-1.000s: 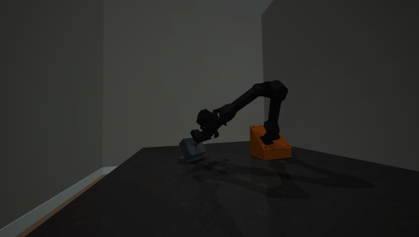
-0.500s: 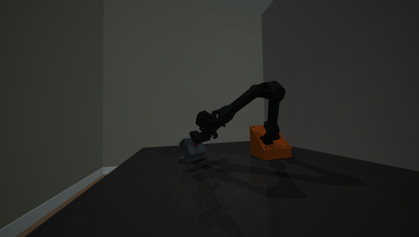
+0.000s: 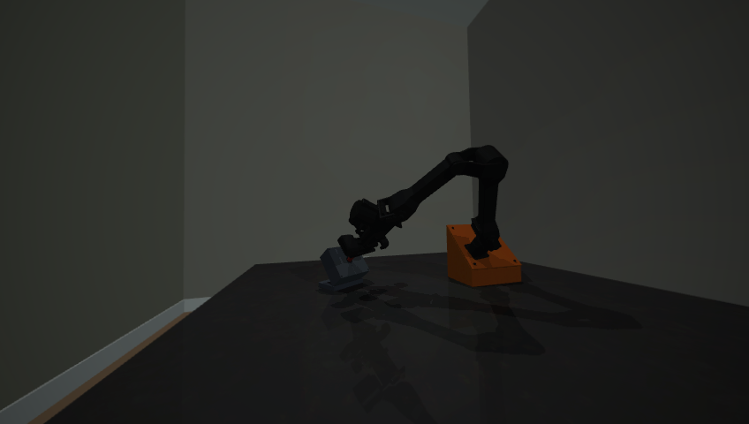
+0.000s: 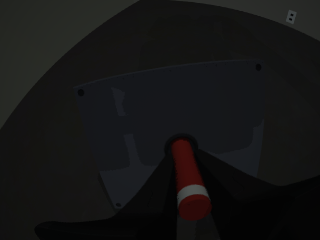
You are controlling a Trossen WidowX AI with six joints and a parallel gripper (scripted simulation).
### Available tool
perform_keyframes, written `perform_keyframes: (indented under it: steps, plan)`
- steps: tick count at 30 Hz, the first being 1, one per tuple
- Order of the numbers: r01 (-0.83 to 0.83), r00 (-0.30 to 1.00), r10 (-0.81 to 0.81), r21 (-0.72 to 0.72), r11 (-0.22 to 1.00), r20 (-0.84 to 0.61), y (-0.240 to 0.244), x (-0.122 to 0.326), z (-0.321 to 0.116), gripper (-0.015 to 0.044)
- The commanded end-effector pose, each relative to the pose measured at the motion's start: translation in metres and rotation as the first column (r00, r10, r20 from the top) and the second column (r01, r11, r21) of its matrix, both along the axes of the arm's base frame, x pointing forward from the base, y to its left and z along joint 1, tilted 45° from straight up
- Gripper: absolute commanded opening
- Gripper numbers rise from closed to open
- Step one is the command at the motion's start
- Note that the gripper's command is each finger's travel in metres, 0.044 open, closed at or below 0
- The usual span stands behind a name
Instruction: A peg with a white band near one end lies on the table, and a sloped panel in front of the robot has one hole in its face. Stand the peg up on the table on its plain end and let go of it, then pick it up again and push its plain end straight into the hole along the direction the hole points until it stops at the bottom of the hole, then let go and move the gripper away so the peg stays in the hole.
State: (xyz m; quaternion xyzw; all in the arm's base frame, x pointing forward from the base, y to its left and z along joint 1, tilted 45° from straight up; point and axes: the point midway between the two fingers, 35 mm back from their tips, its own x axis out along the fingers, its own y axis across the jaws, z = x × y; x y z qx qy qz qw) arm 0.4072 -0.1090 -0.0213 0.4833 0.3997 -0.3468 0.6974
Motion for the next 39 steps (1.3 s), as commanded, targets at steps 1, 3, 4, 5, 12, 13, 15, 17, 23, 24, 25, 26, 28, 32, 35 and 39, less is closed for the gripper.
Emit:
perform_keyframes:
  steps: [1, 3, 4, 5, 12, 13, 15, 17, 23, 24, 25, 26, 28, 32, 35, 39]
  plan:
    - [0.000, 1.000, 0.000, 0.000, 1.000, 0.000, 0.000, 0.000, 0.000, 0.0000]
    - [0.000, 1.000, 0.000, 0.000, 1.000, 0.000, 0.000, 0.000, 0.000, 0.0000]
    - [0.000, 1.000, 0.000, 0.000, 1.000, 0.000, 0.000, 0.000, 0.000, 0.0026]
    - [0.000, 1.000, 0.000, 0.000, 1.000, 0.000, 0.000, 0.000, 0.000, 0.0053]
    - [0.000, 1.000, 0.000, 0.000, 1.000, 0.000, 0.000, 0.000, 0.000, 0.0236]
    - [0.000, 1.000, 0.000, 0.000, 1.000, 0.000, 0.000, 0.000, 0.000, 0.0263]
    - [0.000, 1.000, 0.000, 0.000, 1.000, 0.000, 0.000, 0.000, 0.000, 0.0315]
    - [0.000, 1.000, 0.000, 0.000, 1.000, 0.000, 0.000, 0.000, 0.001, 0.0368]
    - [0.000, 1.000, 0.000, 0.000, 1.000, 0.000, 0.001, -0.003, 0.007, 0.0440]
    - [0.001, 1.000, -0.001, 0.000, 1.000, 0.000, 0.001, -0.003, 0.009, 0.0440]
    - [0.001, 1.000, -0.001, 0.000, 1.000, 0.000, 0.001, -0.004, 0.010, 0.0440]
    - [0.001, 1.000, -0.001, 0.000, 1.000, 0.000, 0.001, -0.004, 0.011, 0.0440]
    - [0.001, 1.000, -0.001, -0.001, 1.000, 0.000, 0.001, -0.005, 0.014, 0.0440]
    - [0.001, 1.000, -0.001, -0.001, 1.000, 0.001, 0.001, -0.007, 0.020, 0.0440]
    - [0.001, 1.000, -0.001, -0.001, 1.000, 0.001, 0.002, -0.008, 0.024, 0.0440]
    - [0.002, 1.000, -0.002, -0.001, 1.000, 0.001, 0.002, -0.010, 0.029, 0.0440]
